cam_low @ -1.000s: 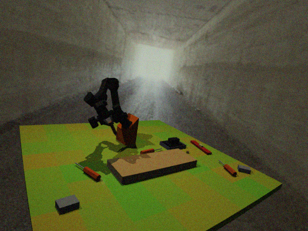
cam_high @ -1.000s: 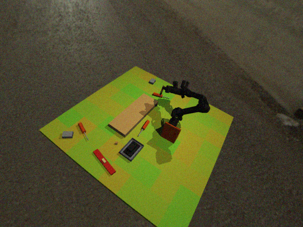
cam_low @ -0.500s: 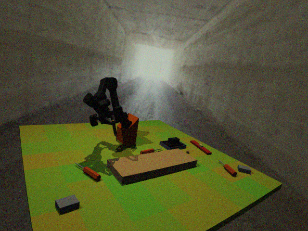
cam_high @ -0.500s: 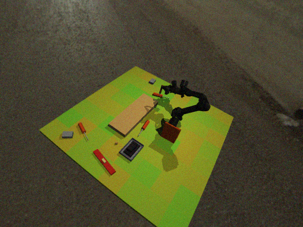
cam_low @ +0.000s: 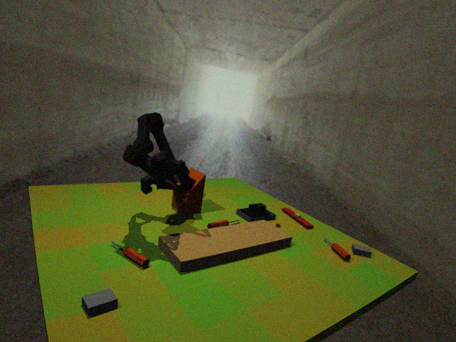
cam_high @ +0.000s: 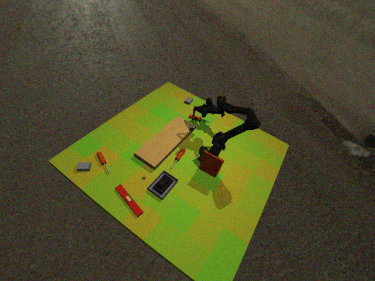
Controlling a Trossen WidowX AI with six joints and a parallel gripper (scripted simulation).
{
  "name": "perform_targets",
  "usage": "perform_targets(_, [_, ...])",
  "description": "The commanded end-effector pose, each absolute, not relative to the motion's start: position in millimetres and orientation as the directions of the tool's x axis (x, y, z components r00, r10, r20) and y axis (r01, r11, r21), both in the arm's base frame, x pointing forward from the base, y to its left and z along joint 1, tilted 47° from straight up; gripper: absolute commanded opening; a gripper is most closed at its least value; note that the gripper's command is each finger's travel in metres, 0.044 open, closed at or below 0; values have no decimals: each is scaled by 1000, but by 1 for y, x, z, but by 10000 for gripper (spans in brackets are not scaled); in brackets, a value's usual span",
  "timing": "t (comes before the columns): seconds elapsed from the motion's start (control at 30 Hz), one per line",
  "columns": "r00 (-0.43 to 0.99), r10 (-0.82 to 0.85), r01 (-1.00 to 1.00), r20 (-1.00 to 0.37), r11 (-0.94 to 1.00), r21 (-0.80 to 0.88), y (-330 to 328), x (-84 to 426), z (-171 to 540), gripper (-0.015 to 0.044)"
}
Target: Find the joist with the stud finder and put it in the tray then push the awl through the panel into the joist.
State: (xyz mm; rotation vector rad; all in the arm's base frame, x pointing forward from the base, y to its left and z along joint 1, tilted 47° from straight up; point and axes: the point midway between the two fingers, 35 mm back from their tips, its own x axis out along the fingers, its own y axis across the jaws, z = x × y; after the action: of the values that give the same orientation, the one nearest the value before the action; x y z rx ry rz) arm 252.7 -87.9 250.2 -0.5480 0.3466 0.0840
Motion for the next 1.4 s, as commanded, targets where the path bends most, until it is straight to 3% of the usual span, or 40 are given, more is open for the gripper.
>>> perform_targets(0.0, [920,23,-230,-390,839,-493,-86,261,245,0])
perform_targets(0.67, [752,239,-570,-614,704,-424,-65,305,206,0])
perform_targets(1.37, [463,426,-857,-777,440,-269,-28,340,149,0])
